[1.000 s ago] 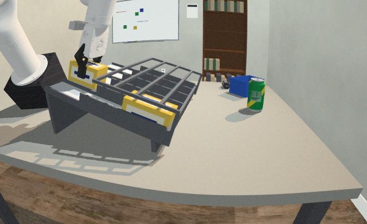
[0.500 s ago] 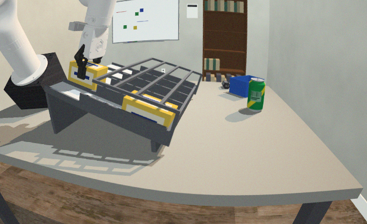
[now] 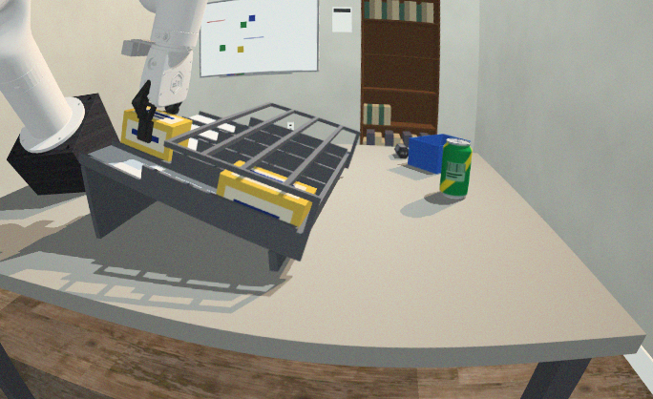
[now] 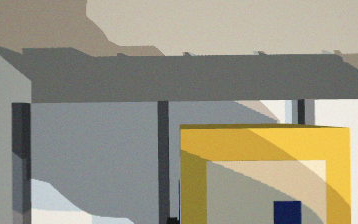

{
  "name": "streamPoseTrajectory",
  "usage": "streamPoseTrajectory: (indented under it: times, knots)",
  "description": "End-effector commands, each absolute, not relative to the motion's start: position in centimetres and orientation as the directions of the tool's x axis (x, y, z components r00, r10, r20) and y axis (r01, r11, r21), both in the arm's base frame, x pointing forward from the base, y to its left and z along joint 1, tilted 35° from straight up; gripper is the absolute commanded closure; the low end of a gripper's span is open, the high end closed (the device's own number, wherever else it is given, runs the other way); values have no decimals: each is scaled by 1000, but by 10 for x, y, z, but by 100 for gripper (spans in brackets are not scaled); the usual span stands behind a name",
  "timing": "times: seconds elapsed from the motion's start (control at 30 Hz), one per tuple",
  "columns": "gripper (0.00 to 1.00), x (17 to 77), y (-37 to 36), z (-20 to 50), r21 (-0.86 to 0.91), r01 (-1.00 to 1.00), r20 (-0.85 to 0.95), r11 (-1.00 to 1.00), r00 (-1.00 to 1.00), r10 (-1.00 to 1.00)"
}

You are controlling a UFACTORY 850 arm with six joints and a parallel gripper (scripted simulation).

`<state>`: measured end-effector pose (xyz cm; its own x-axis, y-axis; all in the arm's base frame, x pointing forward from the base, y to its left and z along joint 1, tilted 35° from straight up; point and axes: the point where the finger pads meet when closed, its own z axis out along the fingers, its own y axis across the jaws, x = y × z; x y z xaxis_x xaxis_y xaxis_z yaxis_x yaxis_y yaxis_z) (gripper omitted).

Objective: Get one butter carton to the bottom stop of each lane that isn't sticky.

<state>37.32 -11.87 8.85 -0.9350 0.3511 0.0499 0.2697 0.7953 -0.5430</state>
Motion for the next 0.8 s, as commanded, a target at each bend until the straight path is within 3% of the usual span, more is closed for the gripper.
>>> streamPoseTrajectory:
  times: [0.0,0.77]
  knots:
    - [100,374,-119,89,-543,270,49,795,-935,351]
    - [100,373,-120,86,-543,270,49,795,-935,351]
